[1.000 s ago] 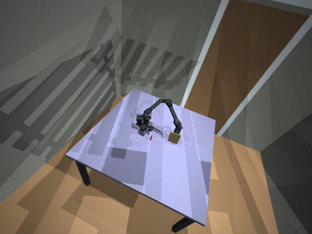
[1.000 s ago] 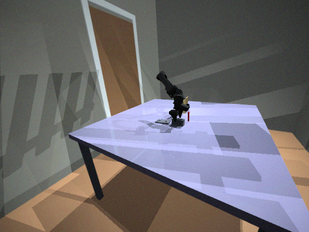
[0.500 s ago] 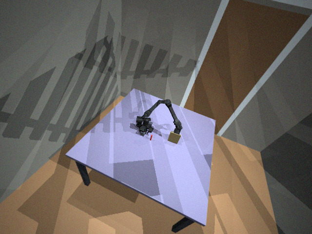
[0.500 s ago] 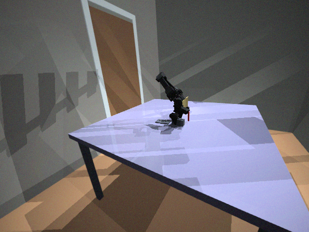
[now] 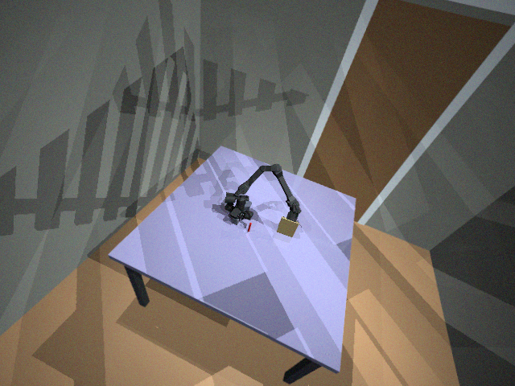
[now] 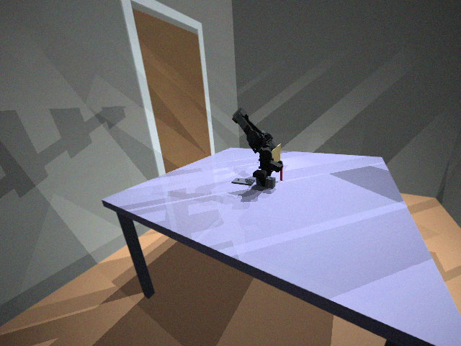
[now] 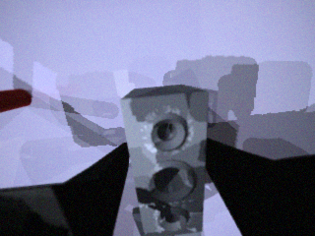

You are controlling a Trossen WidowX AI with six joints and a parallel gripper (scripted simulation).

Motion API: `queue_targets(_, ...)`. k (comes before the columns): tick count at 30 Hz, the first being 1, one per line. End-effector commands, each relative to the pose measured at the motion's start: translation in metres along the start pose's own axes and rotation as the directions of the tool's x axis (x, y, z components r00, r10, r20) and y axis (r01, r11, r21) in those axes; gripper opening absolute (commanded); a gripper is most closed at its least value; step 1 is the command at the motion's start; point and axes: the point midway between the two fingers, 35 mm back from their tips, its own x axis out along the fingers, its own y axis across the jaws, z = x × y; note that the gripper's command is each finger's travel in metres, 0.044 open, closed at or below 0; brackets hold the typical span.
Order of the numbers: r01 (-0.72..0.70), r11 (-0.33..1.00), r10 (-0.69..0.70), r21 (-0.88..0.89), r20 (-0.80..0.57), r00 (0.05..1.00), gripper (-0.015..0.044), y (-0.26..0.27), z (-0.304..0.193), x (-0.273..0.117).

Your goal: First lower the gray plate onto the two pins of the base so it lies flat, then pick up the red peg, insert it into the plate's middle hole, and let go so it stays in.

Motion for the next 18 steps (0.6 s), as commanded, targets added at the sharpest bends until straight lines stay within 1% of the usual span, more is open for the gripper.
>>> queue_targets(1, 0.003, 1.0, -0.003, -0.006, -0.004, 1.0, 0.0151, -0.0003, -0.0002, 0.0001)
queue_targets(12, 0.003, 1.0, -0.003, -0.006, -0.004, 1.0, 0.0078, -0.0003, -0.0002, 0.0001)
queue_targets(15, 0.009, 1.0, -0.009, 0.005, -0.001, 1.0, 0.0, -0.0017, -0.0001, -0.0014)
queue_targets(18, 0.034, 0.998, -0.035, 0.053, 0.009, 0.999, 0.0, -0.0075, 0.0, -0.0079)
